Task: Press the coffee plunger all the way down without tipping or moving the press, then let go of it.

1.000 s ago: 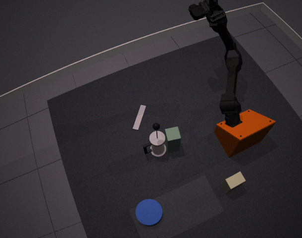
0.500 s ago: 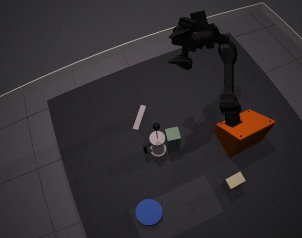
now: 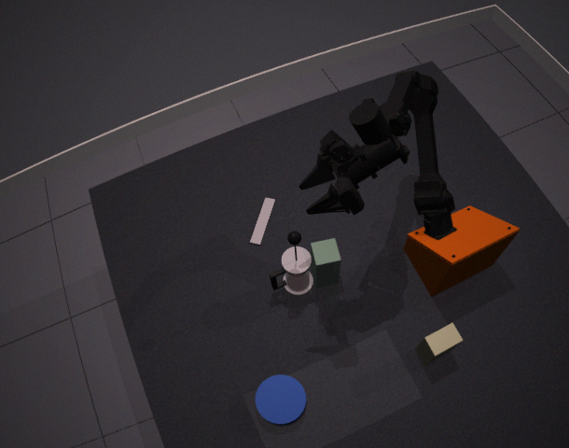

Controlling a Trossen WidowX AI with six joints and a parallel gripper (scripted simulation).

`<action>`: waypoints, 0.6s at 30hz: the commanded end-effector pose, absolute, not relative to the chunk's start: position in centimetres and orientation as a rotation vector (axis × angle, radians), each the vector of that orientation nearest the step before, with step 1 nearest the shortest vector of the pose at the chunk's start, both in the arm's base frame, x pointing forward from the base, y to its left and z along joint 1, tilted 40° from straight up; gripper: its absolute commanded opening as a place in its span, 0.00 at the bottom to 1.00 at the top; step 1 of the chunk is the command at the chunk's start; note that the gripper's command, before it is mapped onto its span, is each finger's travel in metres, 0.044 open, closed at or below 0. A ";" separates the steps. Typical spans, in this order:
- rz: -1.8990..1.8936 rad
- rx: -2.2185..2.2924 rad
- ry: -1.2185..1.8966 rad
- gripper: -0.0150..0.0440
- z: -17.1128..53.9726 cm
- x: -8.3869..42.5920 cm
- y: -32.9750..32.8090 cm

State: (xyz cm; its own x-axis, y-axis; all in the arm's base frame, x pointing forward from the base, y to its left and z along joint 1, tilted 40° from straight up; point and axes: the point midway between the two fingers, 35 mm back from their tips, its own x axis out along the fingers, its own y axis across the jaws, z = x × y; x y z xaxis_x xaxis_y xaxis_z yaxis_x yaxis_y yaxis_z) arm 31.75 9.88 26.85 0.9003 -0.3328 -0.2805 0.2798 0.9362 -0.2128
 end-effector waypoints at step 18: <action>-0.440 -0.609 0.439 1.00 17.7 31.9 4.1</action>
